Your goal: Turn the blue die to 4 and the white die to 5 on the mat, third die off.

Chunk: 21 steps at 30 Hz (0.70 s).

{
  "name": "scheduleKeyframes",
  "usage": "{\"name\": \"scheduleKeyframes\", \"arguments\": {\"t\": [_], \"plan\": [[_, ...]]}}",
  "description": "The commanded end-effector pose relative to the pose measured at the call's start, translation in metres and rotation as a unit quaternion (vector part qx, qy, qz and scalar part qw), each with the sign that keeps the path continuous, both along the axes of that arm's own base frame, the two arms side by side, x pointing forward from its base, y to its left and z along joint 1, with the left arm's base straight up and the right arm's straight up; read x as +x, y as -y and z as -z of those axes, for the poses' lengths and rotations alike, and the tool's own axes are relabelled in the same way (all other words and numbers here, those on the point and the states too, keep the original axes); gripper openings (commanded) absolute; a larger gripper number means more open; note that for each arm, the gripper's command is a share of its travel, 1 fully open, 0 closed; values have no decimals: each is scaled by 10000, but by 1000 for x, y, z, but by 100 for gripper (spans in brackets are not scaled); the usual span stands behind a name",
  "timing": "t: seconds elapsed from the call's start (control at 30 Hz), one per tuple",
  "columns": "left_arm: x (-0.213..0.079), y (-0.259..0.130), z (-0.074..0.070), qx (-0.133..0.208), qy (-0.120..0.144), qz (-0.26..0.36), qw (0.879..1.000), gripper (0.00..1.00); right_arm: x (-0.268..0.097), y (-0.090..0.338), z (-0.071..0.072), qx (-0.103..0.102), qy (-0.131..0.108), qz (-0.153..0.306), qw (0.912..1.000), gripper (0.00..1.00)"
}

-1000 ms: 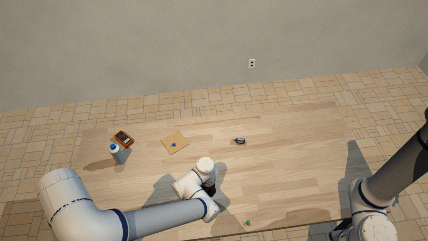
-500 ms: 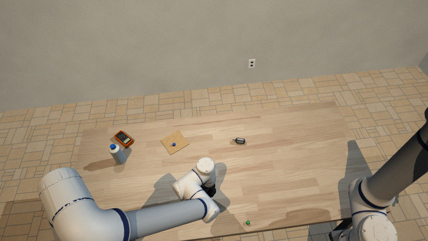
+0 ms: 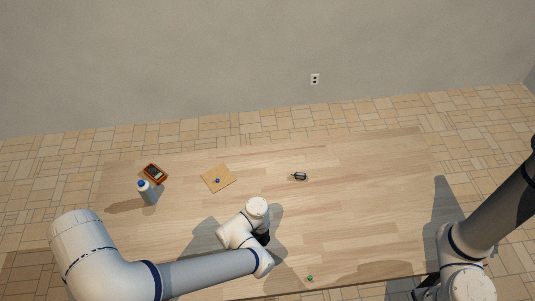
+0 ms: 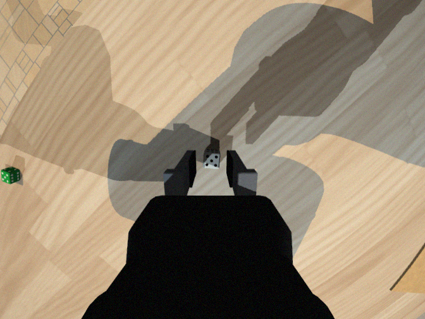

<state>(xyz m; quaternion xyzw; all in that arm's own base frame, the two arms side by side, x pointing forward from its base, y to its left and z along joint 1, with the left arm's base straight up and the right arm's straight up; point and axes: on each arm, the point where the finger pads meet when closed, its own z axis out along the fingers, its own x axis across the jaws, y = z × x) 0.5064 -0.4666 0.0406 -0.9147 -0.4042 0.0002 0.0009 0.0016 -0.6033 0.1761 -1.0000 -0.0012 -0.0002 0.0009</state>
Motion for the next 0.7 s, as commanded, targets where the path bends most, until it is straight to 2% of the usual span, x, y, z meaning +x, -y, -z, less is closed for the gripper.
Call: {"name": "scheduleKeyframes", "arguments": {"t": [0.0, 0.67], "plan": [[1, 1, -1, -7, 5, 0, 10000, 64, 0, 1, -1, -9, -2, 0, 10000, 100], [1, 1, 2, -7, 5, 0, 10000, 64, 0, 1, -1, -9, -2, 0, 10000, 100]]}}
